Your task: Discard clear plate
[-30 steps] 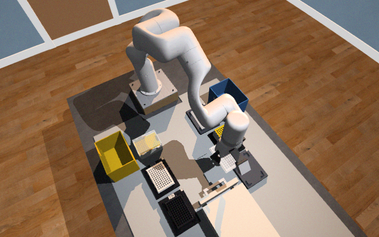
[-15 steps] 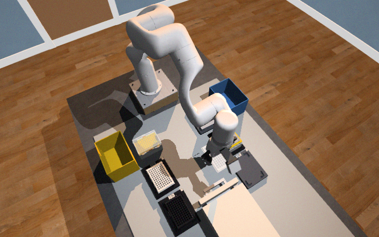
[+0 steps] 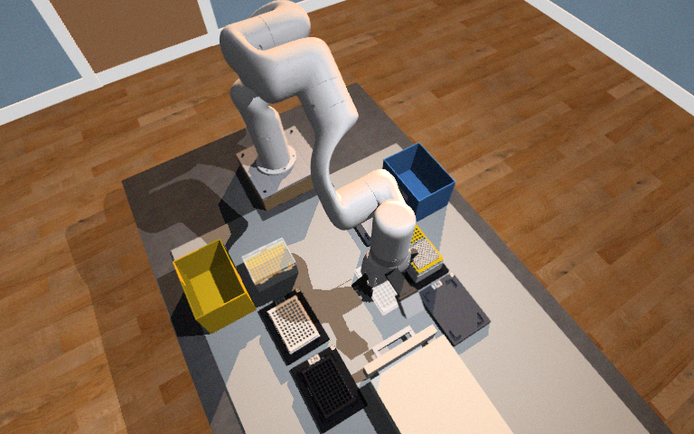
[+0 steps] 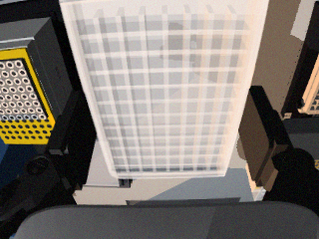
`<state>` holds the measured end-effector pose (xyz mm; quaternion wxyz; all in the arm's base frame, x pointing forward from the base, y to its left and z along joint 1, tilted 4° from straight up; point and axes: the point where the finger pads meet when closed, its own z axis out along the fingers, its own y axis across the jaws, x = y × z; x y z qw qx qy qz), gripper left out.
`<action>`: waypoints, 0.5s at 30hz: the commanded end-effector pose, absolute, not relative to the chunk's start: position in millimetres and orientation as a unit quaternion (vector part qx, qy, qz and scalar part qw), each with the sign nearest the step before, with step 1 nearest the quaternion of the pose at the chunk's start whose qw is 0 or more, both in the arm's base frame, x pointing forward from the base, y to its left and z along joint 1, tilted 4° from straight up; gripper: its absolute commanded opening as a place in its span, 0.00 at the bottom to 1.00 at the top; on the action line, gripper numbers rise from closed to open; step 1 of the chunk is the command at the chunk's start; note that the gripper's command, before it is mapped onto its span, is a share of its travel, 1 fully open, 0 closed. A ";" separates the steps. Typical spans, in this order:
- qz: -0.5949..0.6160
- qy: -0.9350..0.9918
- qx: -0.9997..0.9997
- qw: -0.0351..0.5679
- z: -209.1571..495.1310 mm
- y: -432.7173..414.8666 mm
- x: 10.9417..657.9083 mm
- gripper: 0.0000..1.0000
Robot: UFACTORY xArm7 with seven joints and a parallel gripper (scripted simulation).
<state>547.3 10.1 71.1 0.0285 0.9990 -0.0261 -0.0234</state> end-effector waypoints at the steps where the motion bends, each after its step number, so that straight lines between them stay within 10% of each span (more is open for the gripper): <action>1: -0.021 -0.026 0.999 0.028 73.9 3.3 543.4 0.00; 15: -0.021 -0.026 0.999 0.028 76.1 -22.0 523.8 0.00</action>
